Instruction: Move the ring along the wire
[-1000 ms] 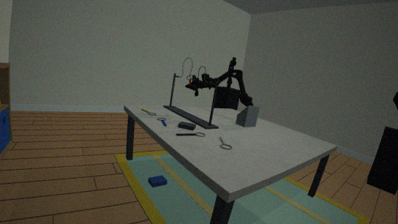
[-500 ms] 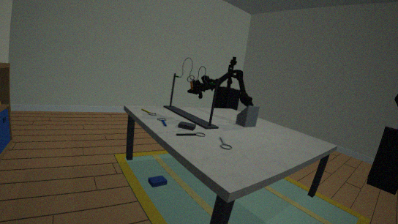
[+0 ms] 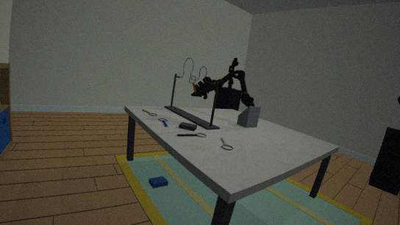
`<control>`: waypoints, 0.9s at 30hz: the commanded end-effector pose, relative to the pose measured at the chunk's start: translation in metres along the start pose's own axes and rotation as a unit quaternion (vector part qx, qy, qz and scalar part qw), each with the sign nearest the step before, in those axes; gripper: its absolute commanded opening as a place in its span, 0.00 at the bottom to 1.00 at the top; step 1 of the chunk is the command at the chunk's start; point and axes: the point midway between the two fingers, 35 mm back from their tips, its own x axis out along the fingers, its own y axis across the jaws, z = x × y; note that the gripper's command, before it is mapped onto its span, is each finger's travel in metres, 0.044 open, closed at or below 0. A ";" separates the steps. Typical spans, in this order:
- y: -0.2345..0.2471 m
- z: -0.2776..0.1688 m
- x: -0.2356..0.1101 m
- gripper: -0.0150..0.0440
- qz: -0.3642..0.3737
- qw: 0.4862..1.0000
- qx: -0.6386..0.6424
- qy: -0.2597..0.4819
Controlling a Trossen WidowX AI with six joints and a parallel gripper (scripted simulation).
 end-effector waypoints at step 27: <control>0.054 0.005 -0.011 0.00 0.051 0.995 0.087 0.012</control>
